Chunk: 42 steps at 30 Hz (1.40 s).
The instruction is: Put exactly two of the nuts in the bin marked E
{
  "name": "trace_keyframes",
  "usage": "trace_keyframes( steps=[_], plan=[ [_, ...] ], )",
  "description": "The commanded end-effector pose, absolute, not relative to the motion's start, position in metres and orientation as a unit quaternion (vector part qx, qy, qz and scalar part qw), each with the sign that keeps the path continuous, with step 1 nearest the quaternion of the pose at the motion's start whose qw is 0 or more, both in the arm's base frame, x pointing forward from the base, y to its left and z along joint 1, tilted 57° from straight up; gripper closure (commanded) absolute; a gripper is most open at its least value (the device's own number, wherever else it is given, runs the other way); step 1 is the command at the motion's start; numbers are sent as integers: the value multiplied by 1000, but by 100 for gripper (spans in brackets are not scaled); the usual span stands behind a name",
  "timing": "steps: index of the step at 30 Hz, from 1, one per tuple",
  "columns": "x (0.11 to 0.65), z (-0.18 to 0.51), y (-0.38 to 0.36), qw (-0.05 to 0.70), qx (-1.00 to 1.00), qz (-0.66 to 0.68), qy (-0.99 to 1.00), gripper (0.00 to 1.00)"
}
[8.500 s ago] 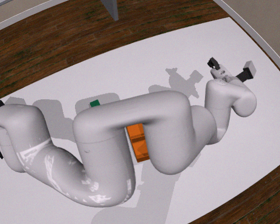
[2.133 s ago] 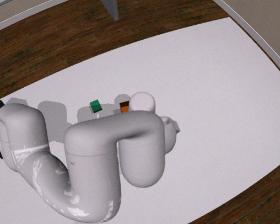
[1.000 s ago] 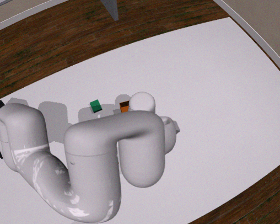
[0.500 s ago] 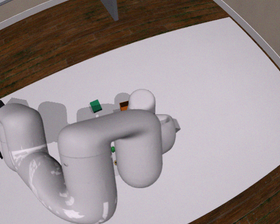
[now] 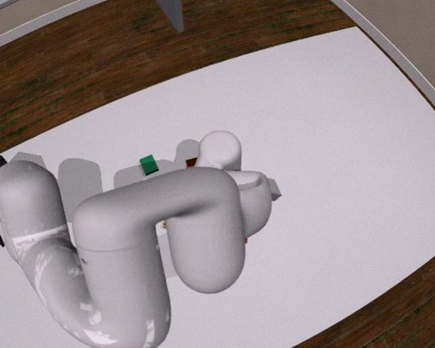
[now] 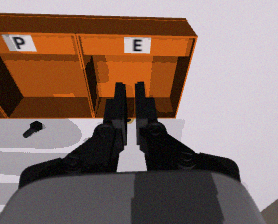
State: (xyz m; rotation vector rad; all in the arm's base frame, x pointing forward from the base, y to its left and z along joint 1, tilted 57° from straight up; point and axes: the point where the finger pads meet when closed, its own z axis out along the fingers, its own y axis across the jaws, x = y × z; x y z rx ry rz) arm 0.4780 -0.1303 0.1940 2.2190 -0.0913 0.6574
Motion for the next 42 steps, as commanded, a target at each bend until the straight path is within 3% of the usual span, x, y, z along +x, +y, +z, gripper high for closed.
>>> trace_keyframes(
  steps=[1, 25, 42],
  plan=[
    [474, 201, -121, 401, 877, 261, -36, 93],
    [498, 148, -61, 401, 877, 261, -36, 93],
    [510, 132, -82, 401, 877, 261, -36, 93]
  ],
)
